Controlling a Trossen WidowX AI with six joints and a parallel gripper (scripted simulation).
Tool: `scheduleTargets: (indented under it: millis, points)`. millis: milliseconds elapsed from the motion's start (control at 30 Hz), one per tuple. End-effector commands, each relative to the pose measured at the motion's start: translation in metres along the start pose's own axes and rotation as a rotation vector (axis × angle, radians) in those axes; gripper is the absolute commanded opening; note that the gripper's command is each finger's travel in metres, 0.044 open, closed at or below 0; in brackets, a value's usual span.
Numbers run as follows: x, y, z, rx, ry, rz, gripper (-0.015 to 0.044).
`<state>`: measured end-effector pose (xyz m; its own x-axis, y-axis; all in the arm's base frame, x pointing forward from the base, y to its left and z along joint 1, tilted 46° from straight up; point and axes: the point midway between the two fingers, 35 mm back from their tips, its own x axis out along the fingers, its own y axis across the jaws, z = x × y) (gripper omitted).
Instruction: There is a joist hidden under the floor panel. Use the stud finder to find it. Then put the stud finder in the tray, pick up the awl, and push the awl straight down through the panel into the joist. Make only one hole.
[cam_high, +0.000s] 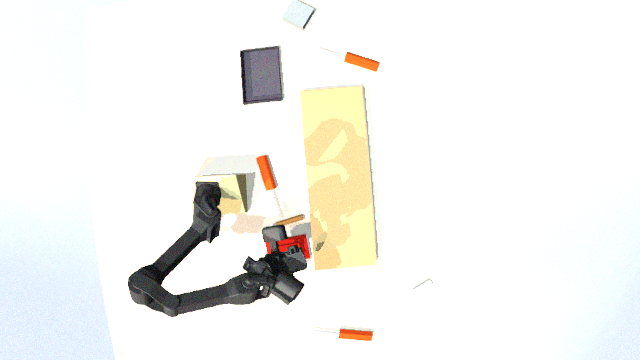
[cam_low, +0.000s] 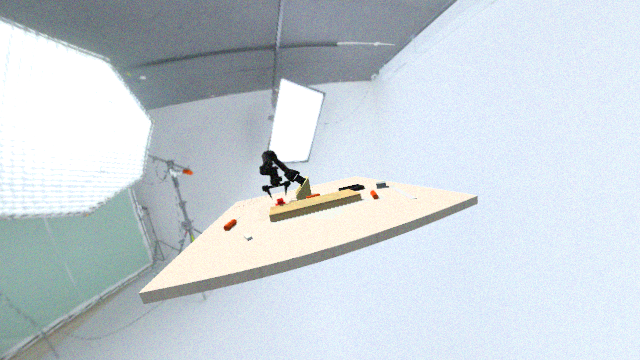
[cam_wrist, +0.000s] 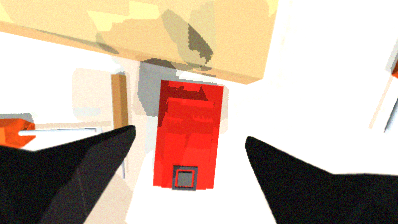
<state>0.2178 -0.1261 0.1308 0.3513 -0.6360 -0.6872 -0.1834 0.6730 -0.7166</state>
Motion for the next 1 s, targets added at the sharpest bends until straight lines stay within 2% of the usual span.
scheduleTargets:
  millis: [0,767,867,967]
  points:
    - [0.008,0.003,-0.002,-0.011,0.006,0.009,0.044]
    - [0.04,0.002,-0.013,-0.013,0.005,0.004,0.044]
    - [0.04,0.002,-0.013,-0.013,0.005,0.004,0.0361]
    - [0.04,0.002,-0.013,-0.013,0.005,0.004,0.0341]
